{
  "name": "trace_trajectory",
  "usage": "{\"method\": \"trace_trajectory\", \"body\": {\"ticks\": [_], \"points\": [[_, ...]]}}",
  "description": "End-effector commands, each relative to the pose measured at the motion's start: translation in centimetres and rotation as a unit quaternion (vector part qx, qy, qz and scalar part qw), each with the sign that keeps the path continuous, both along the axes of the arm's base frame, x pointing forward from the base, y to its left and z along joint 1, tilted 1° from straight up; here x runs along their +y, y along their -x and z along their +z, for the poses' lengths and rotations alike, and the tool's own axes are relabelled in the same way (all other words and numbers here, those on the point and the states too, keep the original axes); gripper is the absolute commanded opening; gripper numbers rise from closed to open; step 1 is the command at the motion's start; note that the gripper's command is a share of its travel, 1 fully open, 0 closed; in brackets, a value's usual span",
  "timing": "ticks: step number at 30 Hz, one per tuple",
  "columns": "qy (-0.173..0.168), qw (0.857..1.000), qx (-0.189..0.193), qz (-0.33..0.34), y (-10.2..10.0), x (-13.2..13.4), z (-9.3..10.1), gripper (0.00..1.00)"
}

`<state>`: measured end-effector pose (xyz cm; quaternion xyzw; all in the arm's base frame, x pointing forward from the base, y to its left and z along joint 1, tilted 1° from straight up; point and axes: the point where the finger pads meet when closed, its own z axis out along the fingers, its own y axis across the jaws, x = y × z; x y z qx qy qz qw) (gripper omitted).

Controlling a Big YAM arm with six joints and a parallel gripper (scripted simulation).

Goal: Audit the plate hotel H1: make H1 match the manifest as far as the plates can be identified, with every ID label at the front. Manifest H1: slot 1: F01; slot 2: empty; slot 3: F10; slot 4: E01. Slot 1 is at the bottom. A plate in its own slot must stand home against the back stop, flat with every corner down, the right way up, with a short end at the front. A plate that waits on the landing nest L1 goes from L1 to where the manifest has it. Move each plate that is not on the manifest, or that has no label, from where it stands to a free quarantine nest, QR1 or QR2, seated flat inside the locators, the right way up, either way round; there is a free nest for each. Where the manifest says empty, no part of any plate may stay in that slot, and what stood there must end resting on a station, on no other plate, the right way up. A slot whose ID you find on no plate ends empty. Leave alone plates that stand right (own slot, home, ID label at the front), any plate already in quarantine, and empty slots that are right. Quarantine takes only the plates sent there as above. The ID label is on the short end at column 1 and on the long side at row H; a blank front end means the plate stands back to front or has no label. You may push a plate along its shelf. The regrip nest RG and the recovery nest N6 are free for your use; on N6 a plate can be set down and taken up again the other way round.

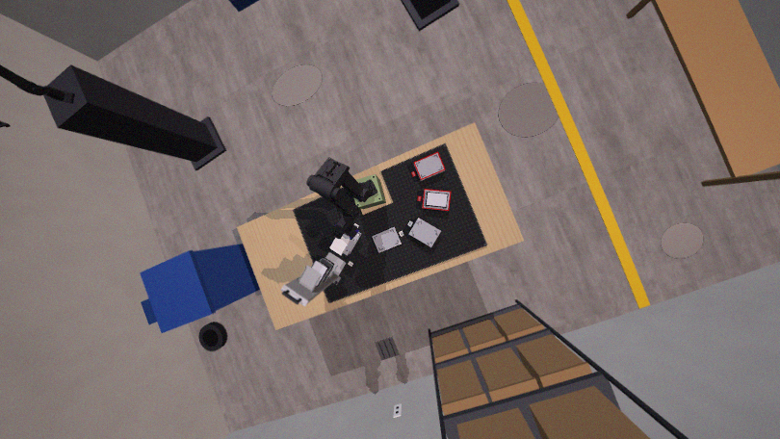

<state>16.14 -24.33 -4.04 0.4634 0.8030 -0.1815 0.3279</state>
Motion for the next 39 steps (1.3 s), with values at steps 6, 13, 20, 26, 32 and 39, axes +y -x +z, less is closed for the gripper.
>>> {"method": "trace_trajectory", "body": {"ticks": [6,13,20,26,32,39], "points": [[0.006,1.0,-0.008,-0.001,-0.3,0.0,-0.2,0.86],[0.006,1.0,-0.008,-0.001,-0.3,0.0,-0.4,0.86],[0.005,1.0,-0.008,-0.001,-0.3,0.1,-0.8,0.86],[0.005,1.0,-0.008,-0.001,-0.3,0.1,-1.0,0.86],[0.007,1.0,-0.009,-0.001,-0.4,-0.1,-1.2,0.86],[0.007,1.0,-0.009,-0.001,-0.4,-0.1,-1.5,0.86]]}}
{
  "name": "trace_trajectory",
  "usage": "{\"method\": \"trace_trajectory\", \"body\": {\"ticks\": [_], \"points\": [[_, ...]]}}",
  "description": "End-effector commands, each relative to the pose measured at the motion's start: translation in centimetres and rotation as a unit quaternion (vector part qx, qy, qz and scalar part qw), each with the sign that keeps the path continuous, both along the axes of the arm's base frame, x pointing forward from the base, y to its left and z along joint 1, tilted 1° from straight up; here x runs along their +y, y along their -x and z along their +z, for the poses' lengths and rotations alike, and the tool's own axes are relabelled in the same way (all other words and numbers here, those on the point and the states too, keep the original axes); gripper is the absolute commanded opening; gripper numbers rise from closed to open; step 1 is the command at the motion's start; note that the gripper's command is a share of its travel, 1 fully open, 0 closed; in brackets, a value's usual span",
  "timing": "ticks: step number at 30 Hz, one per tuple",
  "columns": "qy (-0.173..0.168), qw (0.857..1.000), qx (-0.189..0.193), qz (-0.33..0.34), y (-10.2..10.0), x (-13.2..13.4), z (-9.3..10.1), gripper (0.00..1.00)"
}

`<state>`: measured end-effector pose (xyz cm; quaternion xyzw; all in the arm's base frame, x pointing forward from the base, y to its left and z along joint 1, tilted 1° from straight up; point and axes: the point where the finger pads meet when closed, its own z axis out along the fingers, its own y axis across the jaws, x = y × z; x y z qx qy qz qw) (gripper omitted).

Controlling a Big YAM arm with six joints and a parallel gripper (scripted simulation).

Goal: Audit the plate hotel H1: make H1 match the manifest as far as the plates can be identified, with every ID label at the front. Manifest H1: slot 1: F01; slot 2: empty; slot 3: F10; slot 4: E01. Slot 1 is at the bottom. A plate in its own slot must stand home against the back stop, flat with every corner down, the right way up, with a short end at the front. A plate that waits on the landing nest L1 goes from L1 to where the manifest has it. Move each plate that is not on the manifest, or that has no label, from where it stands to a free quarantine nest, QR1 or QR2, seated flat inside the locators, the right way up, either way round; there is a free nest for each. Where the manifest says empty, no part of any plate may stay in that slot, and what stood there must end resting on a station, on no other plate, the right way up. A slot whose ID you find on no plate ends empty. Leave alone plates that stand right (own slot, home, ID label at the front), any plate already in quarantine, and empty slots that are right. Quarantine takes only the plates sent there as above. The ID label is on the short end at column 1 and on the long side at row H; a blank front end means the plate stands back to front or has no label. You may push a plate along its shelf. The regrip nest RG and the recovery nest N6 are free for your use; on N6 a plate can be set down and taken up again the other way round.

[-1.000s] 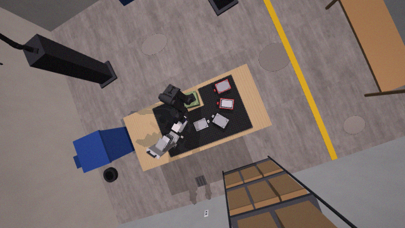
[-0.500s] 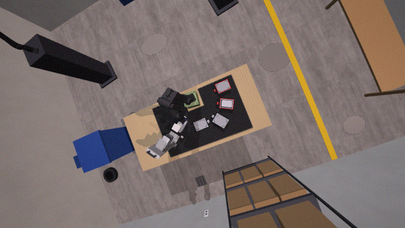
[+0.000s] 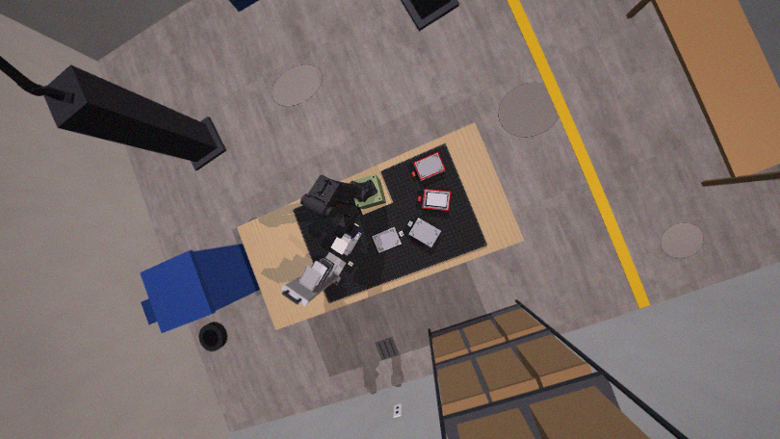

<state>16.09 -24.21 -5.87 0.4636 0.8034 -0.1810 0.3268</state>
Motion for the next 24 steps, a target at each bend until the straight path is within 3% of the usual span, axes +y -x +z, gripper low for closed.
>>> {"method": "trace_trajectory", "body": {"ticks": [1,24], "points": [[0.008,1.0,-0.01,-0.001,-0.46,-0.22,0.24,0.86],[0.011,1.0,-0.012,-0.001,-0.65,-0.46,-0.64,0.86]]}}
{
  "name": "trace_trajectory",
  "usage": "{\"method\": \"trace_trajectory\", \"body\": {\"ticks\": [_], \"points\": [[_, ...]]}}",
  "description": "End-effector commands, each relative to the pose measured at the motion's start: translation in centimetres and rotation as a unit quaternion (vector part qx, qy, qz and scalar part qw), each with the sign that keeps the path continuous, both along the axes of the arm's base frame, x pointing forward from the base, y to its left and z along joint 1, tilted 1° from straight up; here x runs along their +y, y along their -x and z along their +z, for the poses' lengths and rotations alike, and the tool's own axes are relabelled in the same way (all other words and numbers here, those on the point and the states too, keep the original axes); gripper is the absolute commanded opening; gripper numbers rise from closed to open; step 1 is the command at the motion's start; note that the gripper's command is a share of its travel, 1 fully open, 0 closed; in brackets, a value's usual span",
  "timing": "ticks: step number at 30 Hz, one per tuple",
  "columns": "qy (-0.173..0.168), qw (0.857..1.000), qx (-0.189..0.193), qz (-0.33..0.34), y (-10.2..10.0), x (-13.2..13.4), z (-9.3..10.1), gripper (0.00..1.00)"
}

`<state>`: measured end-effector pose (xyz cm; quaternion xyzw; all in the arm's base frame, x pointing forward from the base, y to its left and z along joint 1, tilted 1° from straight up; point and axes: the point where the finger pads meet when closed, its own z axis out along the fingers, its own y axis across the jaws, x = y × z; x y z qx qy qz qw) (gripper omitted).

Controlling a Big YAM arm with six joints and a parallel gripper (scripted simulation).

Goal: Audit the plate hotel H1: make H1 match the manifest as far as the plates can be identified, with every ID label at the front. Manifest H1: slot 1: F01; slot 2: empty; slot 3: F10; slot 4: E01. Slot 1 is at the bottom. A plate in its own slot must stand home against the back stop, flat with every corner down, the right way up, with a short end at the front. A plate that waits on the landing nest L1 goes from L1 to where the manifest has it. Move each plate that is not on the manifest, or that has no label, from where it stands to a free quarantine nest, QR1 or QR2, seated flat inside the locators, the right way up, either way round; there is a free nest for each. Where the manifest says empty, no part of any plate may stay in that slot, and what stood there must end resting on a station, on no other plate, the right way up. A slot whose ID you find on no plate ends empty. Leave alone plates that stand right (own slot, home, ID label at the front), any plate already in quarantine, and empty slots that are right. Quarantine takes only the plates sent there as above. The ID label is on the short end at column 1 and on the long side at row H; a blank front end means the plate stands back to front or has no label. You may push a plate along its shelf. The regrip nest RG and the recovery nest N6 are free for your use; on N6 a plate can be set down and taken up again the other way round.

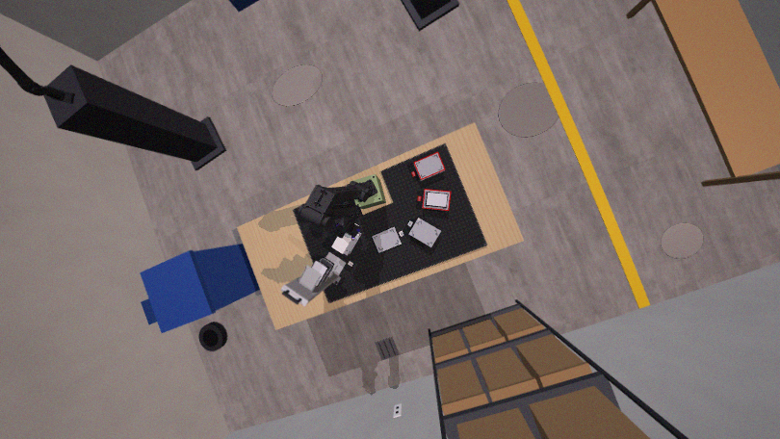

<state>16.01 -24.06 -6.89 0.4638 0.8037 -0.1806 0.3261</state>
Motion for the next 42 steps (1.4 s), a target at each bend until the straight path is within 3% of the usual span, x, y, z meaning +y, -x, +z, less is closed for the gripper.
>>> {"method": "trace_trajectory", "body": {"ticks": [1,42], "points": [[0.012,1.0,-0.013,-0.001,-0.8,-0.6,0.3,0.86],[0.01,1.0,-0.012,-0.001,-0.7,-0.4,-1.6,0.86]]}}
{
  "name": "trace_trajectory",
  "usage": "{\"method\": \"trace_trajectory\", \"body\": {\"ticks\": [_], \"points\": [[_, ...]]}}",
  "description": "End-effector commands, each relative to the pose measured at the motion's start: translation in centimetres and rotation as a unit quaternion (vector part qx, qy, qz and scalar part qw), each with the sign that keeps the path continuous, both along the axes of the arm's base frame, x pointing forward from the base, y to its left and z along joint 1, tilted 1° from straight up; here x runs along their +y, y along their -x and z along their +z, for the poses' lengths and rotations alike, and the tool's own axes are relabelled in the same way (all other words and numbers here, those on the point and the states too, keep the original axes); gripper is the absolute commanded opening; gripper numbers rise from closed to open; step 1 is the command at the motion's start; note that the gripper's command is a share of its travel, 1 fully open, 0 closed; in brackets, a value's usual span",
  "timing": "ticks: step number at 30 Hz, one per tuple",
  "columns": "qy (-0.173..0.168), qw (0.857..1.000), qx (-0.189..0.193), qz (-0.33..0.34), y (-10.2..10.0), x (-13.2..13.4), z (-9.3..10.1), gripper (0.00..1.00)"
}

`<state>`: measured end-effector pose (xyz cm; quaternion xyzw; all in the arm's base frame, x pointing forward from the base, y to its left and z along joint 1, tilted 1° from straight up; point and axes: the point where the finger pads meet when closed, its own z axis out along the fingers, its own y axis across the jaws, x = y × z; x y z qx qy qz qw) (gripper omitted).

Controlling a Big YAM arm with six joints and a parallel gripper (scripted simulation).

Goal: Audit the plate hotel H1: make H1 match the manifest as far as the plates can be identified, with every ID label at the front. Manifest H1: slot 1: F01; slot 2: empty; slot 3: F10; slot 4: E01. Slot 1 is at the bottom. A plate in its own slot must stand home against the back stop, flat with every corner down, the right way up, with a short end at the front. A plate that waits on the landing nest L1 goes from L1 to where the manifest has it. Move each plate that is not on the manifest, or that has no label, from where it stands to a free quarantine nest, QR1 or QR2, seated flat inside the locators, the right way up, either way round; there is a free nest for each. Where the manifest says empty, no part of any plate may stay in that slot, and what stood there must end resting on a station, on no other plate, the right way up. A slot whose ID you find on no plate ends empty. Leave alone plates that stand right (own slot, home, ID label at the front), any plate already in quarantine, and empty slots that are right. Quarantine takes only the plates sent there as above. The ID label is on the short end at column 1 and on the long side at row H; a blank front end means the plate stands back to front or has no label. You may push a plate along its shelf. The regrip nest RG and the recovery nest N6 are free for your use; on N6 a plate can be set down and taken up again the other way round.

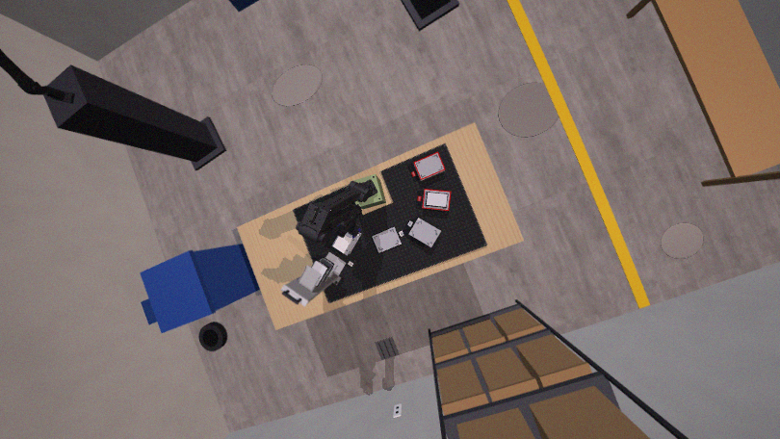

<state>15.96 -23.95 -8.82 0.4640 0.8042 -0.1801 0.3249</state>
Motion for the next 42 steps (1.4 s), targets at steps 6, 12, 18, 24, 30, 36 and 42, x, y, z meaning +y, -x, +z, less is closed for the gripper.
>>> {"method": "trace_trajectory", "body": {"ticks": [6,12,18,24,30,36,42], "points": [[0.011,1.0,-0.012,-0.001,-0.7,-0.5,0.1,0.86],[0.011,1.0,-0.012,-0.001,-0.7,-0.5,-0.2,0.86],[0.011,1.0,-0.012,-0.001,-0.7,-0.5,-0.5,0.86],[0.014,1.0,-0.014,-0.001,-0.8,-0.6,-0.5,0.86],[0.011,1.0,-0.012,-0.001,-0.6,-0.4,-1.0,0.86],[0.011,1.0,-0.012,-0.001,-0.6,-0.4,-1.3,0.86],[0.011,1.0,-0.011,0.0,-0.6,-0.4,-1.5,0.86]]}}
